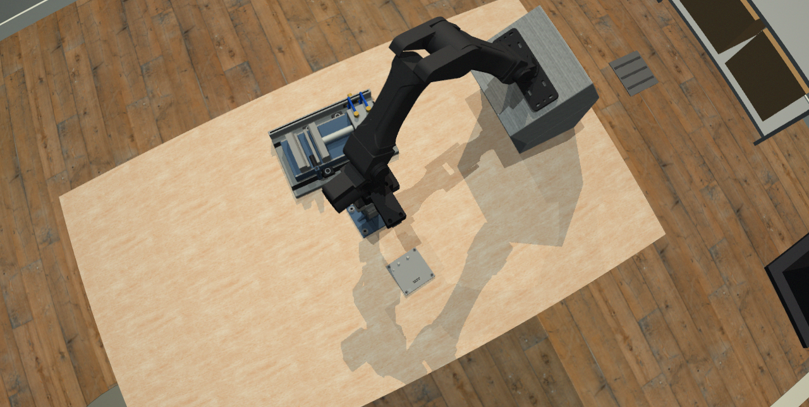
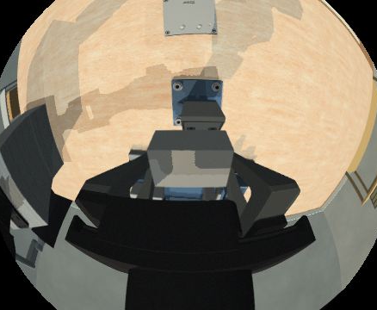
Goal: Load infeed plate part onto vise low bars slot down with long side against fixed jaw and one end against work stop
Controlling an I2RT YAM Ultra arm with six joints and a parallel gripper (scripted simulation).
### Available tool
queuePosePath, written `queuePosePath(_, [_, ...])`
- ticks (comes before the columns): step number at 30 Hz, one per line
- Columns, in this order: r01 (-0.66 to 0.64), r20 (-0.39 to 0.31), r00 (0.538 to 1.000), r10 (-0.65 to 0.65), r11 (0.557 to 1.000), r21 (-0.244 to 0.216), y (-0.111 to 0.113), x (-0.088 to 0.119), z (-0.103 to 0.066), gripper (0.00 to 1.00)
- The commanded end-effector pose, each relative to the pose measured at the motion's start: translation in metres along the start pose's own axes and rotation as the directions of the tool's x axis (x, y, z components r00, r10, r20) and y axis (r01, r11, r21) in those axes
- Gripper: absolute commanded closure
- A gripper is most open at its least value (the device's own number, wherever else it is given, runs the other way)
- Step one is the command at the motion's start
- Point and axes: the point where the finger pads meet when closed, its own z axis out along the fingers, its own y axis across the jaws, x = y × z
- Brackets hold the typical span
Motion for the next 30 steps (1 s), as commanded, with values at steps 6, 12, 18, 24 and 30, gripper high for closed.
queuePosePath(6, [-0.001,0.014,1.0,0.0,0.999,0.046,-0.015,-0.006,-0.021,1.0])
queuePosePath(12, [-0.001,0.014,1.0,0.001,0.999,0.046,-0.015,-0.006,-0.023,1.0])
queuePosePath(18, [-0.002,0.014,1.0,0.002,0.999,0.046,-0.014,-0.005,-0.03,1.0])
queuePosePath(24, [-0.003,0.013,1.0,0.002,0.999,0.046,-0.014,-0.005,-0.04,1.0])
queuePosePath(30, [-0.003,0.014,1.0,0.002,0.999,0.046,-0.014,-0.005,-0.047,1.0])
